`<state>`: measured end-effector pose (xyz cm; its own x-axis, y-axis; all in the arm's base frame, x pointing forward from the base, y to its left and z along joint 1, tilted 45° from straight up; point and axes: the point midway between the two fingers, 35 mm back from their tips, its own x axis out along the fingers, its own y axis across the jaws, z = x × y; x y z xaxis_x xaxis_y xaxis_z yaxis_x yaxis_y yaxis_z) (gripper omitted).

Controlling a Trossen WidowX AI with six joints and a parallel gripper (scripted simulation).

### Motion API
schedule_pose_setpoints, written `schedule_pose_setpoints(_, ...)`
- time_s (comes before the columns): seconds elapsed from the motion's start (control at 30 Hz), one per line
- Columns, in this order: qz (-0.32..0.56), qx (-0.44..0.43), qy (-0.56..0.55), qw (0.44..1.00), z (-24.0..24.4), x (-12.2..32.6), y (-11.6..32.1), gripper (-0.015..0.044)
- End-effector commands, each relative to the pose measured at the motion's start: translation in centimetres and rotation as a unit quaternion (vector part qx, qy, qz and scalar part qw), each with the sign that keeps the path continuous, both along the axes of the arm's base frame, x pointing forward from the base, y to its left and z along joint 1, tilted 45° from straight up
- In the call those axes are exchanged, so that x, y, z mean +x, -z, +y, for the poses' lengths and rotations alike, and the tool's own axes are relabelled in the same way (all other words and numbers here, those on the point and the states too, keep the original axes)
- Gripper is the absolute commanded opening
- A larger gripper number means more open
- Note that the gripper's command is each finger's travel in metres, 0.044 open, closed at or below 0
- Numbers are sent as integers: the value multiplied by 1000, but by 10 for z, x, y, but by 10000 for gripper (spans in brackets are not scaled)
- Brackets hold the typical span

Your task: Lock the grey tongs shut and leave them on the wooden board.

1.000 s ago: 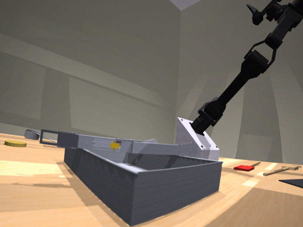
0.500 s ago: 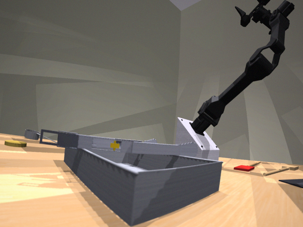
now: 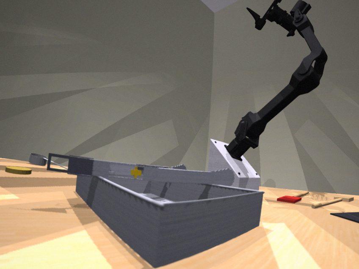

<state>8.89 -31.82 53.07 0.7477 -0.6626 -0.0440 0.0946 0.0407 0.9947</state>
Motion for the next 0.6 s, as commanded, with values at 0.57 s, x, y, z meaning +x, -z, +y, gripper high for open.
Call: schedule_pose_setpoints(0.57, 133, 24, -222, 966, -2, 166, 113, 440)
